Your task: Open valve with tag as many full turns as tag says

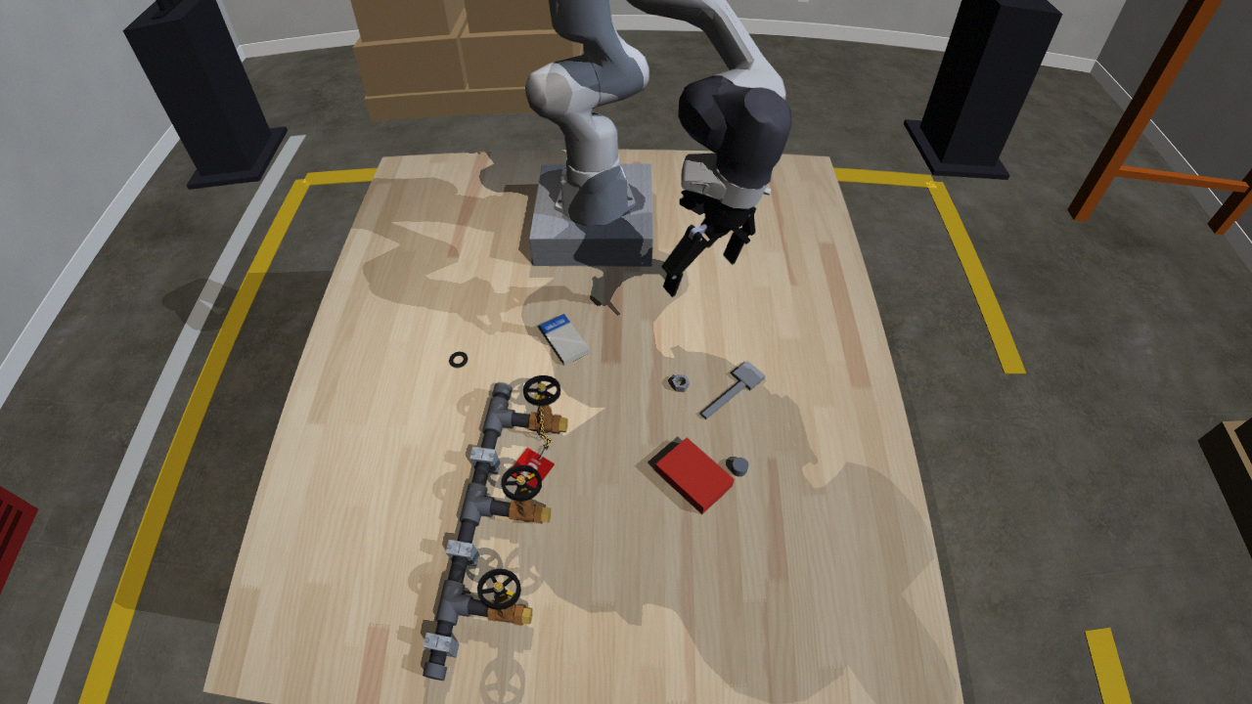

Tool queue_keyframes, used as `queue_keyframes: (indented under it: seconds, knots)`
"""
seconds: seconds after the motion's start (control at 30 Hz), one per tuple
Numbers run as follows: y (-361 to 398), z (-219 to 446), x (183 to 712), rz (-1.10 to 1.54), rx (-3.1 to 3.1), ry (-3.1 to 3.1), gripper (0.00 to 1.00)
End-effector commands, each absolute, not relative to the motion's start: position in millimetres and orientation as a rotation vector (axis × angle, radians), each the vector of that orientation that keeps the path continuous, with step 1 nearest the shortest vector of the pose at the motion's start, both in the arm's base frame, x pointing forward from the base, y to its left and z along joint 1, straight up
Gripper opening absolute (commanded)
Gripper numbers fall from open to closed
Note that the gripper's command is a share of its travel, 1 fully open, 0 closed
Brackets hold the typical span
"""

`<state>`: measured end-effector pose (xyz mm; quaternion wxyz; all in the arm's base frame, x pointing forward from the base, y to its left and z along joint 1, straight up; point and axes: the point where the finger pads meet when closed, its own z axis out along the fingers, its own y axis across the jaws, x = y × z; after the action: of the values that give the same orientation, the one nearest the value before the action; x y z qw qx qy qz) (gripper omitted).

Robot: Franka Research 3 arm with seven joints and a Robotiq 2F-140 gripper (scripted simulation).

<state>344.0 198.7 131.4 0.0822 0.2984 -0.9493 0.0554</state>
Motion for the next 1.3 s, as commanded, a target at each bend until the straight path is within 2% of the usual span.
queue_keyframes:
  seconds: [0.0,0.63,1.27]
  knots:
    - [199,131,344,0.165,0.891,-2.836,1.0]
    - [198,131,345,0.163,0.902,-2.832,1.0]
    - [188,133,379,0.076,1.25,-2.7,1.0]
